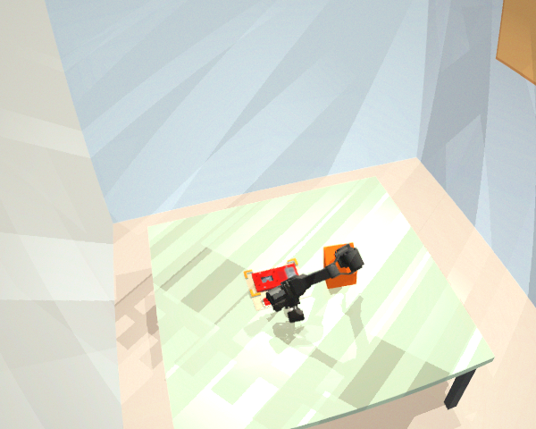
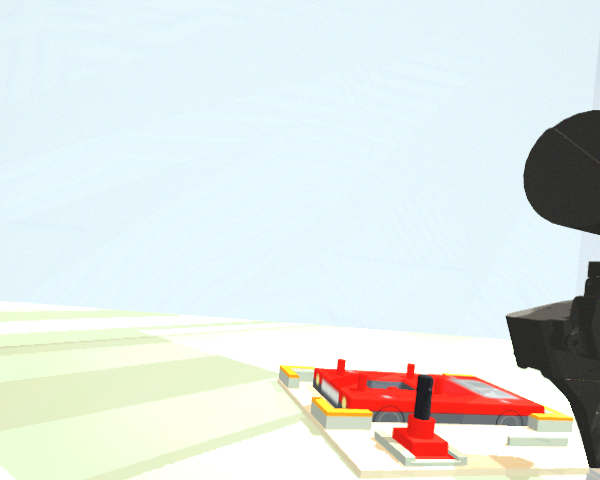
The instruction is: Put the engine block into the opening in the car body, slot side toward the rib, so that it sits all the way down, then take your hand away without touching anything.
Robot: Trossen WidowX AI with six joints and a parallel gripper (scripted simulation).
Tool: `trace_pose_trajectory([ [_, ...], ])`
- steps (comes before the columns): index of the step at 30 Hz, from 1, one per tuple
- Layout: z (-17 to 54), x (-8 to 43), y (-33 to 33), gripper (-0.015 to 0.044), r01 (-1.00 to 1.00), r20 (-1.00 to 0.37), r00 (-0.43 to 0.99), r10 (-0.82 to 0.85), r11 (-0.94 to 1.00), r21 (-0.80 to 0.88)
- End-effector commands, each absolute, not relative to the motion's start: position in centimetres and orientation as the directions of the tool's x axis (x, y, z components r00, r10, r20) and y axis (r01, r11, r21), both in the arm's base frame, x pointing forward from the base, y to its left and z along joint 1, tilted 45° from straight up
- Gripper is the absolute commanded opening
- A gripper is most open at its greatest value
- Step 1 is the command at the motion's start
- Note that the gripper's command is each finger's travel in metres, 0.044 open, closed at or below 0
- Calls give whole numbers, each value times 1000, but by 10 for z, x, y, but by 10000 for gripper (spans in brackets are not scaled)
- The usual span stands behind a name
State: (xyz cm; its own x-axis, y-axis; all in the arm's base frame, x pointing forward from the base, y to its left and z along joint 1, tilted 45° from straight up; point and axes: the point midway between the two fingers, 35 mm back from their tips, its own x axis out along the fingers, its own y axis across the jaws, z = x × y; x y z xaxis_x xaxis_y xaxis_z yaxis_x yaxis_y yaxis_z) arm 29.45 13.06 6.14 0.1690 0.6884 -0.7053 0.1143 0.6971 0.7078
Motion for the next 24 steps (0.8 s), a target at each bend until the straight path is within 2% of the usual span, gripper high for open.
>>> trace_pose_trajectory([
  [1, 61, 295, 130, 210, 120, -708, 172, 685, 699, 705],
  [5, 61, 295, 130, 183, 120, -708, 172, 685, 699, 705],
  [12, 69, 295, 119, 0, 120, -712, 172, 680, 703, 701],
  [24, 92, 292, 90, 0, 120, -719, 169, 674, 710, 693],
])
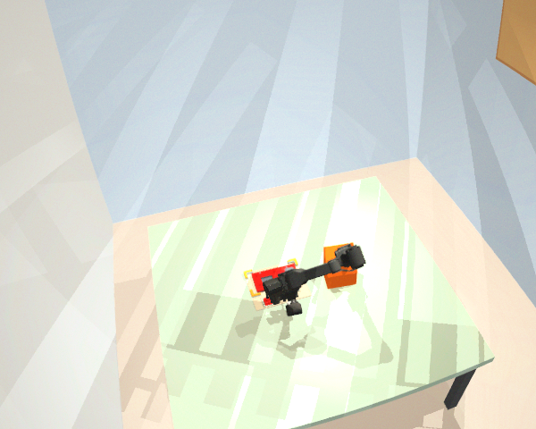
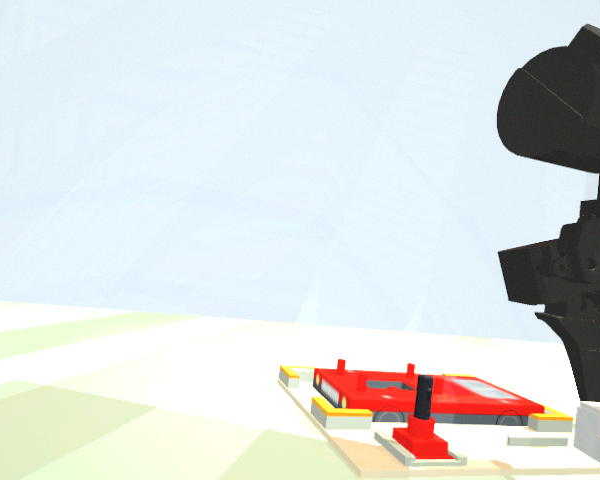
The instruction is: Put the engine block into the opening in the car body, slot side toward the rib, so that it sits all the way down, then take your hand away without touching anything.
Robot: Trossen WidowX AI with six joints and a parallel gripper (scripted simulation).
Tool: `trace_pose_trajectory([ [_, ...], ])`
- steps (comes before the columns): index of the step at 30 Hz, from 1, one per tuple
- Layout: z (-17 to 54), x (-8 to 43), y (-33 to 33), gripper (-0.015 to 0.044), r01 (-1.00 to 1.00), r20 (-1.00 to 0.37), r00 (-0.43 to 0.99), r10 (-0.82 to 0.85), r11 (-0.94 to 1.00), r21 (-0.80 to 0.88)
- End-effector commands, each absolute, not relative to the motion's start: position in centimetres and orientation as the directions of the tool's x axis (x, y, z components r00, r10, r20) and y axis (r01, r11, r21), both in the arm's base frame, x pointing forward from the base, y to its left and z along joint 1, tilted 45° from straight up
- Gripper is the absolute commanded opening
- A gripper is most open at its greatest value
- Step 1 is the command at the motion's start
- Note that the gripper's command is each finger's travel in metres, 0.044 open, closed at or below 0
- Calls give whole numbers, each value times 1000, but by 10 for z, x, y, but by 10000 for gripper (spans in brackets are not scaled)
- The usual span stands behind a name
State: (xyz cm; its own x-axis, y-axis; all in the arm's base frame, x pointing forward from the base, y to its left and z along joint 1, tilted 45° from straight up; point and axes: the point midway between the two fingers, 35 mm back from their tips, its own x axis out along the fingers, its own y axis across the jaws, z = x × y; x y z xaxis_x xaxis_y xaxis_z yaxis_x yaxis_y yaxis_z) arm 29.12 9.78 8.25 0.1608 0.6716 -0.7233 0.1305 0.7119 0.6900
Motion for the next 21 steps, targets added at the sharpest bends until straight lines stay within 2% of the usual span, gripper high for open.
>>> trace_pose_trajectory([
  [1, 94, 291, 88, 0, 120, -720, 169, 673, 711, 693],
  [21, 139, 272, 46, 0, 121, -714, 170, 679, 705, 699],
])
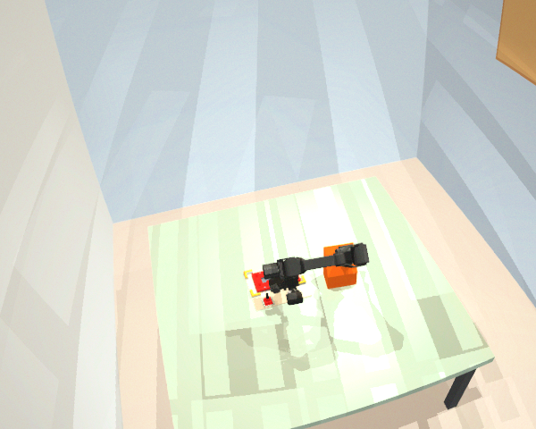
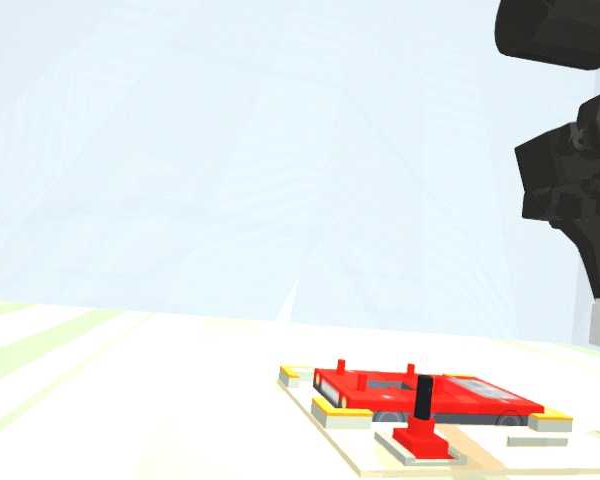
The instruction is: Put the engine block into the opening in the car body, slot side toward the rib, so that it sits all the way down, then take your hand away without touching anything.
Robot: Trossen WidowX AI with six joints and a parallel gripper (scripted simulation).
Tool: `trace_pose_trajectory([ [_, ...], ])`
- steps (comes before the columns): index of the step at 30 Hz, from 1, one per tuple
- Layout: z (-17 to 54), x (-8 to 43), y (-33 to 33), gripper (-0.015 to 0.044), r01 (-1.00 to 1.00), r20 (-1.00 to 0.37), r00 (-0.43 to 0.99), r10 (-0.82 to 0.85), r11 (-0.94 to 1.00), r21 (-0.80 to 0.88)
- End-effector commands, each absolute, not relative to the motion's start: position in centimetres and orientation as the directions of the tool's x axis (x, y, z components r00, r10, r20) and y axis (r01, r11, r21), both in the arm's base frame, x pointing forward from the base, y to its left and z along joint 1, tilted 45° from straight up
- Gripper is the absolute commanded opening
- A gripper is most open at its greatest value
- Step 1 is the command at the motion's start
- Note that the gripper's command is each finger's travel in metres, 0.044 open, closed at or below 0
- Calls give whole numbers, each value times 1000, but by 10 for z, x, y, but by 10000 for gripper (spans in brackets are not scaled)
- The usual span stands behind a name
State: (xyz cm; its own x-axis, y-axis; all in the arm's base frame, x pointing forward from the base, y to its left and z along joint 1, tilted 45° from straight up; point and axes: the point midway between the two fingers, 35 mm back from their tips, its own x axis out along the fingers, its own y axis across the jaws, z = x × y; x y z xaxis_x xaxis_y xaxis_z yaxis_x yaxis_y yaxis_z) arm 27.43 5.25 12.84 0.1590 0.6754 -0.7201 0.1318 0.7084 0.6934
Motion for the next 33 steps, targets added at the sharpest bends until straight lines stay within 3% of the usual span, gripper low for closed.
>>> trace_pose_trajectory([
  [1, 141, 271, 44, 0, 121, -713, 170, 680, 704, 700],
  [19, 134, 269, 50, 0, 121, -710, 223, 668, 703, 700],
  [33, 129, 256, 56, 0, 129, -648, 569, 506, 723, 679],
])
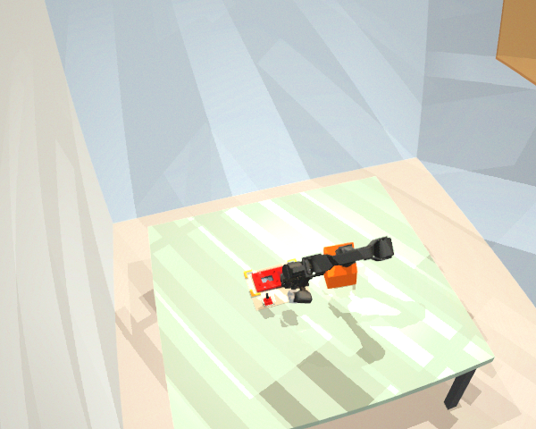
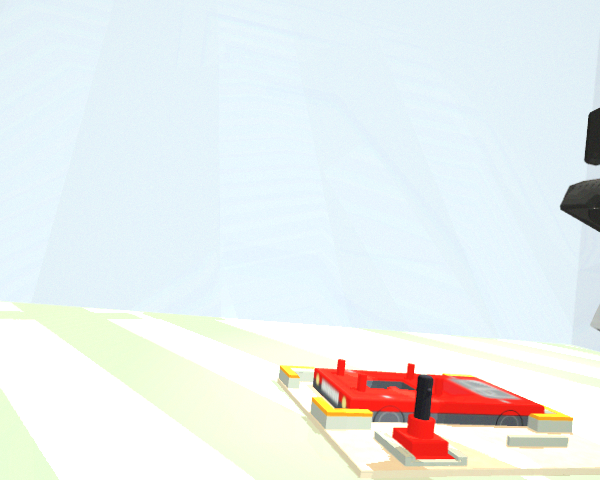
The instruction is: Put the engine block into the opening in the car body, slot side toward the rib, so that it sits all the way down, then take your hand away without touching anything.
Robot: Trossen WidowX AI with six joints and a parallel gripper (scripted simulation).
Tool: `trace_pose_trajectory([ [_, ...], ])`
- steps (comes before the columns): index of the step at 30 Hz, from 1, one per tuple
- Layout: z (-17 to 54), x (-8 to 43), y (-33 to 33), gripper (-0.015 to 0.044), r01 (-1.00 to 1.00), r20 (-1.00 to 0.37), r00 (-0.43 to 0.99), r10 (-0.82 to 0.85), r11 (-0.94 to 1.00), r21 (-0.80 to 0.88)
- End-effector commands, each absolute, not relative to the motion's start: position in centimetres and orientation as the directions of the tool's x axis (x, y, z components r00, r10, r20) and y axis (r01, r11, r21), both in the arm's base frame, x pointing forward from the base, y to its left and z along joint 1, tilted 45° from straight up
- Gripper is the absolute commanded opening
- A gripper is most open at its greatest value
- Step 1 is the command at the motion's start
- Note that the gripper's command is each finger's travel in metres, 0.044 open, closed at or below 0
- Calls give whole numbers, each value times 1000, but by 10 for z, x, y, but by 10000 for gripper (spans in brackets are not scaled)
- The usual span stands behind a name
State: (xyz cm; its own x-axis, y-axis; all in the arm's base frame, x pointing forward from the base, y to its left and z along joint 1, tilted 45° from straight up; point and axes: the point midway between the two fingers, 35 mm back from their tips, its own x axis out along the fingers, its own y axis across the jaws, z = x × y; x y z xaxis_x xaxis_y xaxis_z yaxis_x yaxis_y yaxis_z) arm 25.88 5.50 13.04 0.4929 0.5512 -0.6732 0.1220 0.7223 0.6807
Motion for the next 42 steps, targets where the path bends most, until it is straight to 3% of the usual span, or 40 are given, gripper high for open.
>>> trace_pose_trajectory([
  [1, 128, 256, 57, 0, 130, -641, 591, 490, 726, 675],
  [16, 125, 246, 64, 0, 125, -415, 871, 262, 700, 703],
  [42, 93, 250, 94, 0, 125, -349, 918, 189, 696, 707],
])
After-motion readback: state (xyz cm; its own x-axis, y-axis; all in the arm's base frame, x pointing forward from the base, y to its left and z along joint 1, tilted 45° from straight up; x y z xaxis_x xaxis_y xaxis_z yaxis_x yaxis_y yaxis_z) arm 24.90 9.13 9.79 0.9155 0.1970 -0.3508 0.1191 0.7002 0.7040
